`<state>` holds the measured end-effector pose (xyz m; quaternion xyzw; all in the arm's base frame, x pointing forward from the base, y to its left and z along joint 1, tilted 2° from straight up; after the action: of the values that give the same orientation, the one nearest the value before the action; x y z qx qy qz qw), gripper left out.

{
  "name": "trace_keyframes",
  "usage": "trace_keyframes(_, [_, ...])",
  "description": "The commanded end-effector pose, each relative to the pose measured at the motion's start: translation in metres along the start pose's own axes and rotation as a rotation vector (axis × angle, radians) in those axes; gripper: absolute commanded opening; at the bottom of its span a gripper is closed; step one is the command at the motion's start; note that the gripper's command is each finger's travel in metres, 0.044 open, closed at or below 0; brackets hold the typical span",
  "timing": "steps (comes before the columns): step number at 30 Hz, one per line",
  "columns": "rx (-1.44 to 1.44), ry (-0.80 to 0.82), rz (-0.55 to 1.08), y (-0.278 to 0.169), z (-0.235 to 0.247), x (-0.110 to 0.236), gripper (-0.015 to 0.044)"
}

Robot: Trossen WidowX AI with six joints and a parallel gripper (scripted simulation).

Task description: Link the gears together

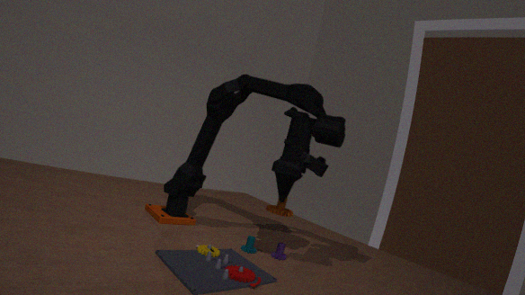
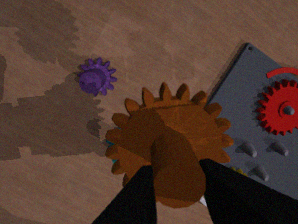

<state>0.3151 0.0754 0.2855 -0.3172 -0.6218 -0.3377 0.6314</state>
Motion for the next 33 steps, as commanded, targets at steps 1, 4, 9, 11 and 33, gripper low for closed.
trace_keyframes(1, [-0.003, -0.004, -0.009, -0.002, 0.001, 0.009, 0.0000])
trace_keyframes(4, [-0.003, -0.004, -0.009, -0.003, -0.002, 0.006, 0.0000])
trace_keyframes(9, [-0.003, -0.006, -0.008, -0.007, -0.013, -0.001, 0.0000])
trace_keyframes(11, [-0.003, -0.006, -0.008, -0.009, -0.017, -0.004, 0.0000])
trace_keyframes(33, [-0.003, -0.011, -0.005, -0.037, -0.059, -0.037, 0.0000])
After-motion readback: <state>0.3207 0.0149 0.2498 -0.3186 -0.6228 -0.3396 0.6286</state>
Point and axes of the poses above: the point midway between the two fingers, 35 mm back from their tips, its own x axis back along the fingers, its own z axis across the jaws, y = z × x, the point moved 10 cm from there along x, back along the fingers, and after that the axes turned 3 degrees about x, right-handed, at the moved point
